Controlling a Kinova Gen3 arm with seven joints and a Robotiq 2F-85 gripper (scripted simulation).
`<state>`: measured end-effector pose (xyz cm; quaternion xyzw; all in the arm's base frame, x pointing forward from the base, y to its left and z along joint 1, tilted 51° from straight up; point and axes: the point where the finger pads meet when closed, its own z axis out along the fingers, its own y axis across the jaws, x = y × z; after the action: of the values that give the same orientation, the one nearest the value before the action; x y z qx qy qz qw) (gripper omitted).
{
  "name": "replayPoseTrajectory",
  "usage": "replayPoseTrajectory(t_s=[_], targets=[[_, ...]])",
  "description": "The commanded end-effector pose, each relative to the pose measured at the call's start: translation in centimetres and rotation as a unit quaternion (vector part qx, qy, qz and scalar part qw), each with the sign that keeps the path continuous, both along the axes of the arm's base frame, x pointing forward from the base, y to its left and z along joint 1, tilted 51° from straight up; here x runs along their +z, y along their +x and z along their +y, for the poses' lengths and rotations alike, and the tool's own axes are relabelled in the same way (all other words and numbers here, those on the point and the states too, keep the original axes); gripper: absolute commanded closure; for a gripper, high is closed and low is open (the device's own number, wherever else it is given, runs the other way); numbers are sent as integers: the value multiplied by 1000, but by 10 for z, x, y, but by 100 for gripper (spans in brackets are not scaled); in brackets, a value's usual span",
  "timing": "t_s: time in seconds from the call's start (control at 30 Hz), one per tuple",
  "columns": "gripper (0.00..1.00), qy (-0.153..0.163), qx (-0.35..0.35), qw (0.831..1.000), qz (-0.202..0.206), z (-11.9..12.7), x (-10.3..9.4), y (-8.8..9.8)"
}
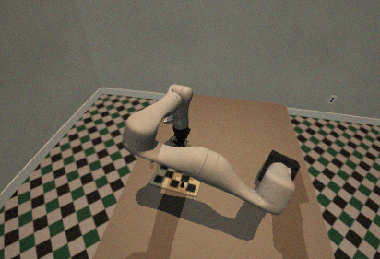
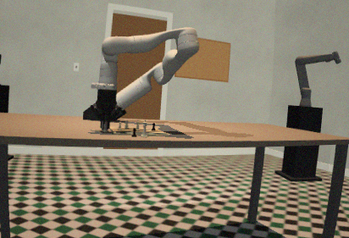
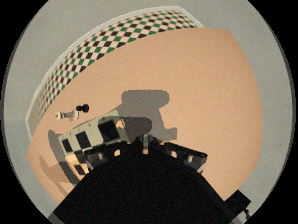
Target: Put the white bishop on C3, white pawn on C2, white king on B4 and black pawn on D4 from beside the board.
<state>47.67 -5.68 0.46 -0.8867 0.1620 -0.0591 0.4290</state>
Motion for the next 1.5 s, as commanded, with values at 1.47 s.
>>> replayPoseTrajectory(t_s=[1.47], targets=[[100, 0, 0, 1000, 0, -72, 61, -23]])
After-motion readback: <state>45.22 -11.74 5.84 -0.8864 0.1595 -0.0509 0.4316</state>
